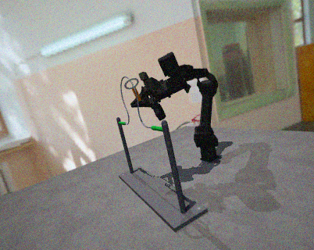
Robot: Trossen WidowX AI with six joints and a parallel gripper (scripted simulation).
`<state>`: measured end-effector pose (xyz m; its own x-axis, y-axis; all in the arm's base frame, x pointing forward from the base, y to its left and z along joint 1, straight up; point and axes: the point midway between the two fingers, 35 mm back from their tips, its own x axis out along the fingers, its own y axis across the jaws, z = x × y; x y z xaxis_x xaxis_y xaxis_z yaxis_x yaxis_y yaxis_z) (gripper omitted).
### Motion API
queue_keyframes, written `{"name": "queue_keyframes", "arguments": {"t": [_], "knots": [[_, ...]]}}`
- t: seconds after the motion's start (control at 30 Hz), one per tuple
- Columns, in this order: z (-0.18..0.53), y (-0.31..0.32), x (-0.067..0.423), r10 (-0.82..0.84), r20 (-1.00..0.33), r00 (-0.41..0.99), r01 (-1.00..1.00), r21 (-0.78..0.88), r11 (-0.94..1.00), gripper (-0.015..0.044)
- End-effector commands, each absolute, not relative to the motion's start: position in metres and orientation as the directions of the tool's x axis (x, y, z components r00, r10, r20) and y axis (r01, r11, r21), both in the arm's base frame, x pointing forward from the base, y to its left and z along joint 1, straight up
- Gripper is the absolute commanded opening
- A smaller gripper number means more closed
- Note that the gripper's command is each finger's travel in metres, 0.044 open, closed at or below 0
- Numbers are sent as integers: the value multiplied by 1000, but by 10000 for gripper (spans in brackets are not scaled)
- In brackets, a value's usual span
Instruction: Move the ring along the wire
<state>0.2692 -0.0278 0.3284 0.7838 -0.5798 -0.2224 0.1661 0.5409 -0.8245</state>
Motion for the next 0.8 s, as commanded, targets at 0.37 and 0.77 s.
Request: {"name": "queue_keyframes", "arguments": {"t": [0.37,0.77], "knots": [[336,-34,266,-620,-104,778,152,-926,346,-150],[342,-36,266,-630,-9,776,136,-974,182,-150]]}}
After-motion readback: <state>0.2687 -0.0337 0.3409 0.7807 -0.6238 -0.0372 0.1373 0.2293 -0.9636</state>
